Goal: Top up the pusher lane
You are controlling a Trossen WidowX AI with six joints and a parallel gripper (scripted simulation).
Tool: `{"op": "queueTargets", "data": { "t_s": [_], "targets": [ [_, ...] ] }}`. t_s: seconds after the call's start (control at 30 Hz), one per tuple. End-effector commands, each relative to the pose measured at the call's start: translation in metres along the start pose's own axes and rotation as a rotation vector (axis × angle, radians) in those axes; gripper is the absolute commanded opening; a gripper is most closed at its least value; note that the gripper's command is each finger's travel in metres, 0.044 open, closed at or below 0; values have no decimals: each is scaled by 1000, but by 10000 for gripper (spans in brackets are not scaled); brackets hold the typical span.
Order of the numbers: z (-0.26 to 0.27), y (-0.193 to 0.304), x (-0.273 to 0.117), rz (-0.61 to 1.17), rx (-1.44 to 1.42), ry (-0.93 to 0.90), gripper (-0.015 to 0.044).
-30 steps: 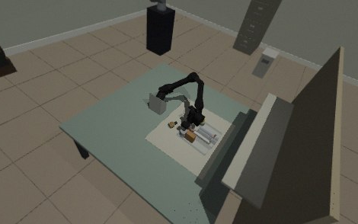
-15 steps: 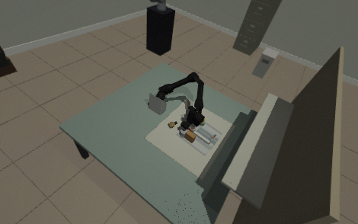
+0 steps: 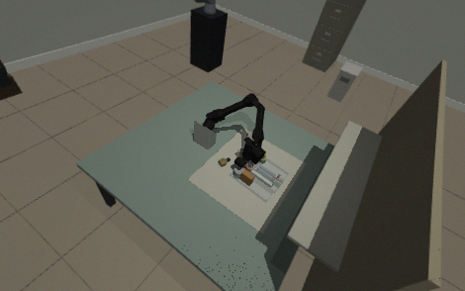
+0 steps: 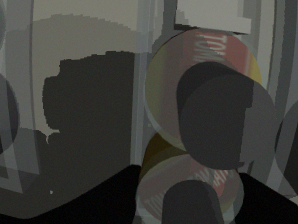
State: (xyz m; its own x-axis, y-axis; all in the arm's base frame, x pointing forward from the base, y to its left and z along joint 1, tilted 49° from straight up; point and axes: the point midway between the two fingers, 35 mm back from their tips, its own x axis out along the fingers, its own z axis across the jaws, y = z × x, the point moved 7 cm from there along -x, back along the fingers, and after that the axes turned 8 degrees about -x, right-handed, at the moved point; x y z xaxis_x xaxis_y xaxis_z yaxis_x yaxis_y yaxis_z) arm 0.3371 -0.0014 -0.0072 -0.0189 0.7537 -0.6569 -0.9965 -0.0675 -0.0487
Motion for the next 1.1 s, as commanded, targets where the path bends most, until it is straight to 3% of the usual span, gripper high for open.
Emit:
{"op": "queueTargets", "data": {
  "t_s": [0.0,0.97,1.07],
  "targets": [
    [1,-1,0,-8,-6,-3,0],
    [0,5,0,-8,-6,-3,0],
    [0,4,0,-8,-6,-3,79]
  ]
}}
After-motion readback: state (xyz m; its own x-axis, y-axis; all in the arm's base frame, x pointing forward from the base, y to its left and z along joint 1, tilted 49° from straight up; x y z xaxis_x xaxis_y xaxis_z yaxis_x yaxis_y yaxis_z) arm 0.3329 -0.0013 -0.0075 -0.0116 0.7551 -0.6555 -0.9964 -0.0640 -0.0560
